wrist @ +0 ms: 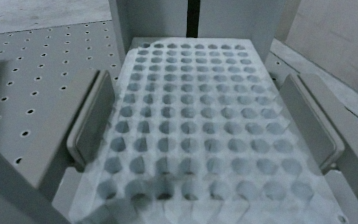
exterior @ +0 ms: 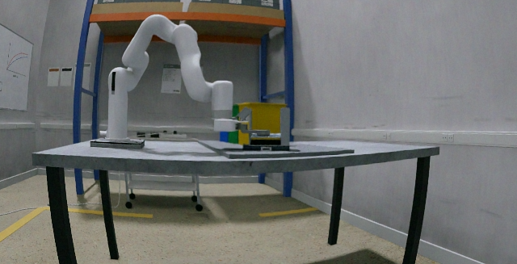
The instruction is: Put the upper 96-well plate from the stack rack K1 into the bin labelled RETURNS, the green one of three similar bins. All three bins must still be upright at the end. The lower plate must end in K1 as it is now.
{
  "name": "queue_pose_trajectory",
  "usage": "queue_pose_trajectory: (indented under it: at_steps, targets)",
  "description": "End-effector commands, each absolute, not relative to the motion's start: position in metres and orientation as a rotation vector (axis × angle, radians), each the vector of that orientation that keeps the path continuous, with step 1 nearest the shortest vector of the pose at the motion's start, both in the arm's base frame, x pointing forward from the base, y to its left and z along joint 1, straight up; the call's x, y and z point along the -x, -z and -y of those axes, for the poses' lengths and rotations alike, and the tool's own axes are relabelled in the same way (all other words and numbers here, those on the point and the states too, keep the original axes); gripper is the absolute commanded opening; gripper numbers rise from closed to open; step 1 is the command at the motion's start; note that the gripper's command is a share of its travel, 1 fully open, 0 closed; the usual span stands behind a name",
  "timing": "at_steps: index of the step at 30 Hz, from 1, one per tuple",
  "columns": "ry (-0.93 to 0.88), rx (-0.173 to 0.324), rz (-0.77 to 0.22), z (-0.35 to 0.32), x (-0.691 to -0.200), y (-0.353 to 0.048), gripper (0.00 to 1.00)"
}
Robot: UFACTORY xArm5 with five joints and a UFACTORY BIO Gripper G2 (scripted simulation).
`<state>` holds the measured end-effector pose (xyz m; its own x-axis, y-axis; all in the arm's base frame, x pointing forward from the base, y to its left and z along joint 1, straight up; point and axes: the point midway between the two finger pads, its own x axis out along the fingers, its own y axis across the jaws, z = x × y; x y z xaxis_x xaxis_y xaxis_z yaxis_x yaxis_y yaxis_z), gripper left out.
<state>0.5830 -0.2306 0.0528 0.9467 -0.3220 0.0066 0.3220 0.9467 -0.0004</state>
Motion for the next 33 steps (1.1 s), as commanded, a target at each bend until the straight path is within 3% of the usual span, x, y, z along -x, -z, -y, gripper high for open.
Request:
queue_pose_trajectory:
  at_steps: [1,33]
  targets:
    - [0.322,0.006,0.014,0.23,-0.585,-0.058,0.0]
    - [0.322,0.006,0.014,0.23,-0.585,-0.082,0.0]
